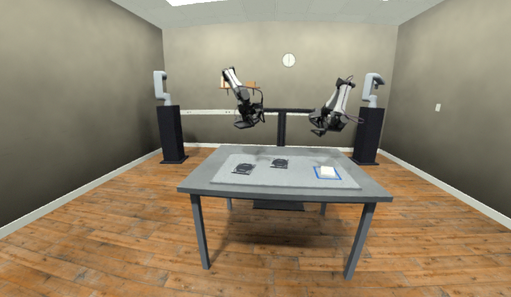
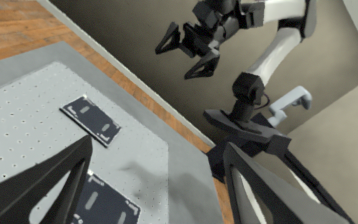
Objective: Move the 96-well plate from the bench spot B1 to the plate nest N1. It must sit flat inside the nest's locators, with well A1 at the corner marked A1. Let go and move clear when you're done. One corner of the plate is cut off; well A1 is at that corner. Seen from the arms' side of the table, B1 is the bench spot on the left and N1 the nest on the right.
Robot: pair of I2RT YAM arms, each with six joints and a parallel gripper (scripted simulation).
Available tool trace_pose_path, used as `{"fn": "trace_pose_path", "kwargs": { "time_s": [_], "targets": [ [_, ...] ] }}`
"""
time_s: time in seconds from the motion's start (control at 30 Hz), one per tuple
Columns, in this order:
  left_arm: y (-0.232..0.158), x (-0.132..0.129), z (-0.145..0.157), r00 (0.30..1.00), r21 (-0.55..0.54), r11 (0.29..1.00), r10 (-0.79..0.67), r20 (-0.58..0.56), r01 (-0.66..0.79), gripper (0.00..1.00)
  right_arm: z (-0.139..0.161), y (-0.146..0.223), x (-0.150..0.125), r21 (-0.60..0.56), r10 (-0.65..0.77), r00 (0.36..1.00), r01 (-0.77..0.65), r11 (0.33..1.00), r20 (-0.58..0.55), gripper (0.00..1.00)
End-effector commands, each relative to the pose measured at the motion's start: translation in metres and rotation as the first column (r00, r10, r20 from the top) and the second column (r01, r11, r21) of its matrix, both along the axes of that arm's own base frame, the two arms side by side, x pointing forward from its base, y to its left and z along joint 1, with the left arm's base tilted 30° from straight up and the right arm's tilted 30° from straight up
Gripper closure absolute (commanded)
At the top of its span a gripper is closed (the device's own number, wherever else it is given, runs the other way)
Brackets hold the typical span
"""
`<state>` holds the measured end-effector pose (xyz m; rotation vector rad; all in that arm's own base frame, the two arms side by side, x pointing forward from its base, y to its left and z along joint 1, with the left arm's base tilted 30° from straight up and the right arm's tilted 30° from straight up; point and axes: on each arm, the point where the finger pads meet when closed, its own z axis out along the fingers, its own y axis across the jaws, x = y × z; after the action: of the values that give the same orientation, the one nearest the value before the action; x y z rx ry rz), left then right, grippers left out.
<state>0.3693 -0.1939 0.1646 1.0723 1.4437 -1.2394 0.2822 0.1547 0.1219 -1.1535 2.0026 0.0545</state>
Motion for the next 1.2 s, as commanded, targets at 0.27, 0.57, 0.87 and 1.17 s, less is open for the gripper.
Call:
{"fn": "trace_pose_path", "kwargs": {
  "time_s": [0.27, 0.57, 0.87, 1.17],
  "targets": [
    [-0.001, 0.0, 0.005, 1.0, -0.002, 1.0, -0.004, 0.016, 0.004, 0.0, 0.003, 0.001, 0.001, 0.005, 0.002, 1.0, -0.002, 1.0, 0.009, 0.0],
    [-0.004, 0.005, 0.015, 0.999, 0.012, 1.0, 0.026, 0.034, -0.026, 0.0, -0.005, -0.004, -0.007, -0.004, -0.031, 0.999, 0.031, 1.0, -0.016, 0.0],
    [-0.001, 0.04, -0.024, 0.977, 0.117, 0.975, 0.196, -0.079, -0.187, 0.0, -0.027, -0.04, -0.025, -0.028, -0.312, 0.944, 0.311, 0.95, -0.105, 0.0],
    [0.006, 0.06, -0.041, 0.938, 0.202, 0.934, 0.322, -0.131, -0.293, 0.0, -0.045, -0.067, -0.038, -0.073, -0.513, 0.841, 0.508, 0.858, -0.172, 0.0]
  ]
}}
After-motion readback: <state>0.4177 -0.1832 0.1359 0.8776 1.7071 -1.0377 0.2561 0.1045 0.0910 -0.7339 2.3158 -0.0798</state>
